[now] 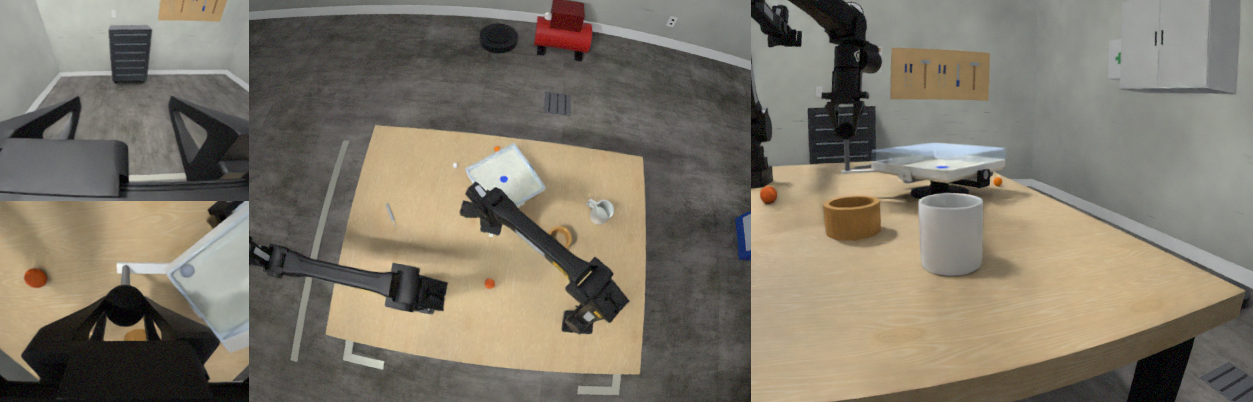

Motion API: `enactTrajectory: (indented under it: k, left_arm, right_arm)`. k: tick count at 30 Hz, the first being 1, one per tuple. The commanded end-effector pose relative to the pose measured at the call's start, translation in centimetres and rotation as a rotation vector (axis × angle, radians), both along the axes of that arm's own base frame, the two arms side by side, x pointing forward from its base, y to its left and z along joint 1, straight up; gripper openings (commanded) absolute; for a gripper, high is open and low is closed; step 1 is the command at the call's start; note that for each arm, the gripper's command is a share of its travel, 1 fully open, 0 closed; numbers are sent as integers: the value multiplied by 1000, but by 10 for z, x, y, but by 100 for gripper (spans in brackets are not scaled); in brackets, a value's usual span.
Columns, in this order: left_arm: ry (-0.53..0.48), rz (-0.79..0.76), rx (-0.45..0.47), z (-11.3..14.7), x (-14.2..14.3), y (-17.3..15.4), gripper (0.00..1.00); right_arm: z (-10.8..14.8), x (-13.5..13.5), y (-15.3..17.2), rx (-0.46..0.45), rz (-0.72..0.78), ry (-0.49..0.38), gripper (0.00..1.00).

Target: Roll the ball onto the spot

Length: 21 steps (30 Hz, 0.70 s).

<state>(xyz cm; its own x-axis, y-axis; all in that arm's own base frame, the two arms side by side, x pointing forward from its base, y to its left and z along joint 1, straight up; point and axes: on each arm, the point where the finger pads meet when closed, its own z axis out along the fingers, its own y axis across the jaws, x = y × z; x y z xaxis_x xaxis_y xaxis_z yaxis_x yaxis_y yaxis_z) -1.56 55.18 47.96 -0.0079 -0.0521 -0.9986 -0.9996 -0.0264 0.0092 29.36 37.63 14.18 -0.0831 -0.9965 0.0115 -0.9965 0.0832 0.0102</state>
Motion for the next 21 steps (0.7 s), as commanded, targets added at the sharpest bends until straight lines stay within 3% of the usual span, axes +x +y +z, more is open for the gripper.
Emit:
enactTrajectory:
  k: [1, 21]
  left_arm:
    - [-7, 18, 52, 21, -8, -7, 100]
    - [-7, 18, 52, 21, -8, -7, 100]
  right_arm:
    - [20, 14, 28, 52, -3, -45, 0]
    - [22, 18, 27, 53, -10, -46, 0]
